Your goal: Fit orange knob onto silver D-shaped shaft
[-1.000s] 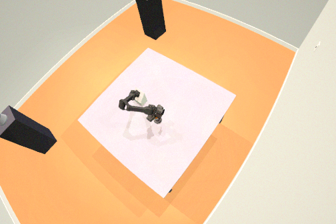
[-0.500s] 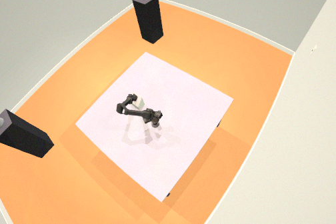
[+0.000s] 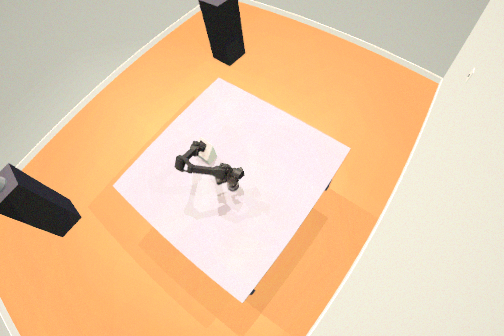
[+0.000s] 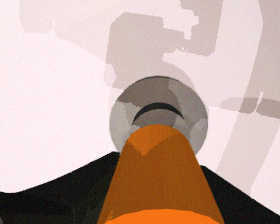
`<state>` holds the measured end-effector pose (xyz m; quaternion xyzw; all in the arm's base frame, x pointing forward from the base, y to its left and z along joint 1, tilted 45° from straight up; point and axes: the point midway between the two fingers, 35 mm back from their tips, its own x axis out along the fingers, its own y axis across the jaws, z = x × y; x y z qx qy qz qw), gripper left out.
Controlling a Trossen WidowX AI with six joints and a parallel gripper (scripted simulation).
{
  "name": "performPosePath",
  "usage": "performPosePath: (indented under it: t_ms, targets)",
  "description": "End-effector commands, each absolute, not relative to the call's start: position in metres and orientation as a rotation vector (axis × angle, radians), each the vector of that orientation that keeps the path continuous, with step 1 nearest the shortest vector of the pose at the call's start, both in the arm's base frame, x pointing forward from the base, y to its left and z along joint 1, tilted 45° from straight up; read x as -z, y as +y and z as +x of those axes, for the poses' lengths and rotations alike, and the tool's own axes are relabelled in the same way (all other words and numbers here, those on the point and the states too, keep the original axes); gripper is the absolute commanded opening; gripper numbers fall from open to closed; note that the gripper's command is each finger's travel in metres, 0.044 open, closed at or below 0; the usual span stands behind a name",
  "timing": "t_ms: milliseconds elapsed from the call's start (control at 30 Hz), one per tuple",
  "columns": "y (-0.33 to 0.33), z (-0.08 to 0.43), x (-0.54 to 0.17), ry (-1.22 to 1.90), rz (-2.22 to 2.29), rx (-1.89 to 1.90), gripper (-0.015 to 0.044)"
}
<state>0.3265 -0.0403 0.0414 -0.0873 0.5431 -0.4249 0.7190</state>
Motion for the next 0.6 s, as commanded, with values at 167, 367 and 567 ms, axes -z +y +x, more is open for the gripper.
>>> performPosePath:
  t_ms: [167, 367, 567]
  targets:
    - [-0.0445, 0.3255, -0.0365, 1.200, -0.195, 0.944, 0.0000]
    - [-0.0448, 0.3264, -0.0376, 1.200, -0.195, 0.944, 0.0000]
    - [-0.0468, 0.3274, -0.0389, 1.200, -0.195, 0.944, 0.0000]
